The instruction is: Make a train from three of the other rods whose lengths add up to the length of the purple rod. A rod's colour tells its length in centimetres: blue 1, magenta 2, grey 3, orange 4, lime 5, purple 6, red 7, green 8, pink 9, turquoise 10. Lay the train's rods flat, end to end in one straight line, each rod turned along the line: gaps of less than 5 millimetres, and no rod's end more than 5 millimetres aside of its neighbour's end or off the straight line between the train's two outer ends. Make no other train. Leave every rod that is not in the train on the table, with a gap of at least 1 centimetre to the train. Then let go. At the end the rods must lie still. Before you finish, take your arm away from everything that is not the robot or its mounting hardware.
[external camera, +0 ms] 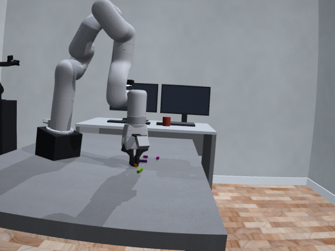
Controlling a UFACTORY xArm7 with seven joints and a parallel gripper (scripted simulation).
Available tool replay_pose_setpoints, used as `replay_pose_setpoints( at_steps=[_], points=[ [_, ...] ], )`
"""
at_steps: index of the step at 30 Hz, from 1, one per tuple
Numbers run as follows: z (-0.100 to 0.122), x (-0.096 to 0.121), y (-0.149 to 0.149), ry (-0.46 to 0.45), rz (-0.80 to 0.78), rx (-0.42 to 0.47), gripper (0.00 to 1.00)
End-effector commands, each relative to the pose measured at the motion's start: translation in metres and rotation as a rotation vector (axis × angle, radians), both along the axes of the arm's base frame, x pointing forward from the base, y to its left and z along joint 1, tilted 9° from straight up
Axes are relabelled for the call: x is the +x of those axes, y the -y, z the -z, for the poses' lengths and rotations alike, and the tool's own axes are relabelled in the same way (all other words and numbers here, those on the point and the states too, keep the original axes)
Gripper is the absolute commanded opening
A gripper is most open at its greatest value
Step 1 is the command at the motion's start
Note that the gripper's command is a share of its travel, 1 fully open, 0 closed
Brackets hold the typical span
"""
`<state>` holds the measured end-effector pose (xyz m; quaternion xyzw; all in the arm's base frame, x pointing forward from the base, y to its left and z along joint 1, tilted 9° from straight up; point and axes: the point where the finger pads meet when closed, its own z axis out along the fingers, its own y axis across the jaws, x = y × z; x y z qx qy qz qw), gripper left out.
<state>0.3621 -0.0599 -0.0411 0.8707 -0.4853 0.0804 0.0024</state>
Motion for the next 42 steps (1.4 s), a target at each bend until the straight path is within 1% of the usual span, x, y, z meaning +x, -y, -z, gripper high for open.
replay_pose_setpoints(
  at_steps=[1,11,12,14,15,17,18,20,21,25,26,42],
  points=[
    [-0.0008,0.0011,0.0,0.003,0.0,0.0,0.04],
    [-0.0008,0.0011,0.0,0.003,0.0,0.0,0.04],
    [-0.0008,0.0011,0.0,0.003,0.0,0.0,0.08],
    [-0.0008,0.0011,0.0,0.003,0.0,0.0,0.08],
    [-0.0008,0.0011,0.0,0.003,0.0,0.0,0.12],
    [-0.0008,0.0011,0.0,0.003,0.0,0.0,0.12],
    [-0.0008,0.0011,0.0,0.003,0.0,0.0,0.16],
    [-0.0008,0.0011,0.0,0.003,0.0,0.0,0.16],
    [-0.0008,0.0011,0.0,0.003,0.0,0.0,0.2],
    [-0.0008,0.0011,0.0,0.003,0.0,0.0,0.2],
    [-0.0008,0.0011,0.0,0.003,0.0,0.0,0.24],
    [-0.0019,0.0009,-0.0001,0.003,0.0,0.0,0.24]
  ],
)
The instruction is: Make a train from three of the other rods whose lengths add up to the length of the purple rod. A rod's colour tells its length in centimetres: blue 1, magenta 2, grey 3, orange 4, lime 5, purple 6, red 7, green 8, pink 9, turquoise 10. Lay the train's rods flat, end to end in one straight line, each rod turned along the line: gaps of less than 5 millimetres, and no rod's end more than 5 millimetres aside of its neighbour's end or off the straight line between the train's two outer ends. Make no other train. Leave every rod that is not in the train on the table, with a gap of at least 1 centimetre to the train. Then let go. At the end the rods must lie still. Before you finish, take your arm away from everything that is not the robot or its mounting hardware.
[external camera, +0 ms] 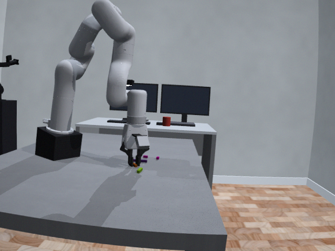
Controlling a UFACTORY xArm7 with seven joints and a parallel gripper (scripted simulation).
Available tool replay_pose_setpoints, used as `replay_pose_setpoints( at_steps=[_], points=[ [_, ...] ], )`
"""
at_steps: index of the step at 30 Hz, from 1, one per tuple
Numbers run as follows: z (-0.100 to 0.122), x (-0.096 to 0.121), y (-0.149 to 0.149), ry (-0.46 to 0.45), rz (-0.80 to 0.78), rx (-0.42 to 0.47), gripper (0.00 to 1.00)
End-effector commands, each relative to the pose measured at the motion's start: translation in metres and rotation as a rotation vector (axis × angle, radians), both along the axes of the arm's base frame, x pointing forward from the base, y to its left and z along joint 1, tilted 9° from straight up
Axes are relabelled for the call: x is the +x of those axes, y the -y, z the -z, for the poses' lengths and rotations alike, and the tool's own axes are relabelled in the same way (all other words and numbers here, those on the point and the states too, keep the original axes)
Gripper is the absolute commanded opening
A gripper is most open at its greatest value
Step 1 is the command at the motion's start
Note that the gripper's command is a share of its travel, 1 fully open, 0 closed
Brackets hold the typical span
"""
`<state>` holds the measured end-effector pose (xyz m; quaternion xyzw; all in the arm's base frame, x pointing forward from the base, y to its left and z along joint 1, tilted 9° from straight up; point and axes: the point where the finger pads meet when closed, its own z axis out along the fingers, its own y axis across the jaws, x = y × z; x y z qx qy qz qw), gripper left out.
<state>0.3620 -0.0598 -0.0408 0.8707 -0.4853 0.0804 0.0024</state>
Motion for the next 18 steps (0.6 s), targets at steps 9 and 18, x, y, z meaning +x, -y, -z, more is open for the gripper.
replay_pose_setpoints(
  at_steps=[9,18],
  points=[
    [-0.013,-0.001,-0.001,0.003,0.0,0.0,0.24],
    [-0.031,-0.003,-0.003,0.003,0.0,0.0,0.24]
  ],
)
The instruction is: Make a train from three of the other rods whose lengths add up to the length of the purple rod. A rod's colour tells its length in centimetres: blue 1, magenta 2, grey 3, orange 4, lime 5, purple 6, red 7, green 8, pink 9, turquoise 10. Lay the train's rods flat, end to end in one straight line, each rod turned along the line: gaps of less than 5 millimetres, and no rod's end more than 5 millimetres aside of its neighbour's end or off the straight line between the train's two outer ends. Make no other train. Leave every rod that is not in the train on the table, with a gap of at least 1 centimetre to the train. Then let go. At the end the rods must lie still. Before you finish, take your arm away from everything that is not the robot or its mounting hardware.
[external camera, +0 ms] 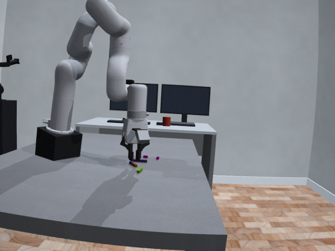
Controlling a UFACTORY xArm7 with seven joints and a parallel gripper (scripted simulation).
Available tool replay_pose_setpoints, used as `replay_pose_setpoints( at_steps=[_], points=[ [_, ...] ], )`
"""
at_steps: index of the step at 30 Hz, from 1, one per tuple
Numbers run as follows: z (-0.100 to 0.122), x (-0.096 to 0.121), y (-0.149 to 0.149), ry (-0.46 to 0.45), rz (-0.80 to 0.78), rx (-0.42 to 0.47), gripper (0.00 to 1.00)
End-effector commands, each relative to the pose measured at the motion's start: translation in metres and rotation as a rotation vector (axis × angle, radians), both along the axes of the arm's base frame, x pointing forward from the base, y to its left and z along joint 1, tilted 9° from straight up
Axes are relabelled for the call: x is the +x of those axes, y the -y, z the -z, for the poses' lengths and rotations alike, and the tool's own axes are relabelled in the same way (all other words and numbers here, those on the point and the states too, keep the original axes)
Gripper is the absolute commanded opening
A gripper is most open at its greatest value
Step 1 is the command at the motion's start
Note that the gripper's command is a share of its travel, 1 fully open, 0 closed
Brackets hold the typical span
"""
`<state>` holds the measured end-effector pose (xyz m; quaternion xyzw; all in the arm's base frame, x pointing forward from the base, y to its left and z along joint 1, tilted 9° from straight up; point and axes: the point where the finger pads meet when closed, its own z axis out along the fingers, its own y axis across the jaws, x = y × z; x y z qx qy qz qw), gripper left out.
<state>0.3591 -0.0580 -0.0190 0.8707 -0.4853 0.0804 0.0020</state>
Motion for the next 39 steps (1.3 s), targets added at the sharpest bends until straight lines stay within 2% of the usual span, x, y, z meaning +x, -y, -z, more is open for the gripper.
replay_pose_setpoints(
  at_steps=[1,12,39],
  points=[
    [-0.012,-0.001,-0.001,0.002,0.0,-0.001,0.24],
    [-0.039,-0.004,-0.003,0.002,0.0,-0.001,0.24],
    [-0.062,-0.008,-0.005,0.002,0.0,-0.001,0.24]
  ],
)
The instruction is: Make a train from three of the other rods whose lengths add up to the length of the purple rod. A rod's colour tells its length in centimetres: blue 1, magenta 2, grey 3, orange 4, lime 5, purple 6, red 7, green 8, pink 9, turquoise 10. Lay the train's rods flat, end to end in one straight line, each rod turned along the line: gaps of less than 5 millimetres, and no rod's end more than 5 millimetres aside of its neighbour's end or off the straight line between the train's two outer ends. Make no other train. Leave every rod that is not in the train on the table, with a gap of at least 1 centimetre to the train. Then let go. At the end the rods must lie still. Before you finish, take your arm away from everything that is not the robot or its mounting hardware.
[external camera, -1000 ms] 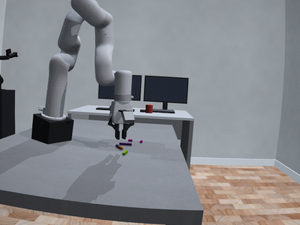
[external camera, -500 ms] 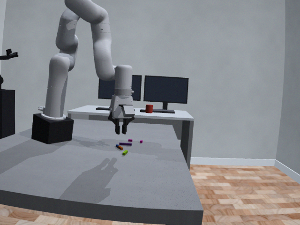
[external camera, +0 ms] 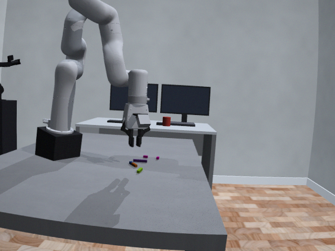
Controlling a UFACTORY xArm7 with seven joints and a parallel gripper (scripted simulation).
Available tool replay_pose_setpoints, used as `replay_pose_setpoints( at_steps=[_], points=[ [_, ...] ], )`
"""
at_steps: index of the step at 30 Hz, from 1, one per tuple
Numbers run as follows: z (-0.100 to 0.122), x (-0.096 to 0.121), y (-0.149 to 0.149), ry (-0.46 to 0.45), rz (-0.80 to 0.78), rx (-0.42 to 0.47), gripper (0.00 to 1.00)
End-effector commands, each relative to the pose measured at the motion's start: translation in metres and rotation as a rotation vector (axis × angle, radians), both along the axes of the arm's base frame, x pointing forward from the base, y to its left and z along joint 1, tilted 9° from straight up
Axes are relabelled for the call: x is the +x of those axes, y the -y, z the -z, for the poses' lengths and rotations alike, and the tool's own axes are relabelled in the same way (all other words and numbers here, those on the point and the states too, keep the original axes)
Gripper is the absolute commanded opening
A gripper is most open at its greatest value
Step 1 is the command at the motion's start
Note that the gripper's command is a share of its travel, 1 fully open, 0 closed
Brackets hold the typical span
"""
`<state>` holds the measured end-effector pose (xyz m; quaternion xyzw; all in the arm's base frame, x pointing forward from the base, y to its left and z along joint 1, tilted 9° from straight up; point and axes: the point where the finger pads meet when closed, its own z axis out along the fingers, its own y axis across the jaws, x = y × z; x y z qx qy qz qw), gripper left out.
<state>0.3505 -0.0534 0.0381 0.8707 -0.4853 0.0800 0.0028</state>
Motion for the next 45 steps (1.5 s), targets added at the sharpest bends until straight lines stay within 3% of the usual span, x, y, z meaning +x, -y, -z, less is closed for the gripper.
replay_pose_setpoints(
  at_steps=[1,15,16,45],
  points=[
    [-0.006,0.001,0.0,0.004,0.0,0.0,0.24],
    [-0.01,0.0,-0.001,0.004,0.0,0.0,0.24],
    [-0.01,0.0,-0.001,0.004,0.0,0.0,1.0],
    [-0.016,-0.001,-0.001,0.004,0.0,0.0,1.0]
  ],
)
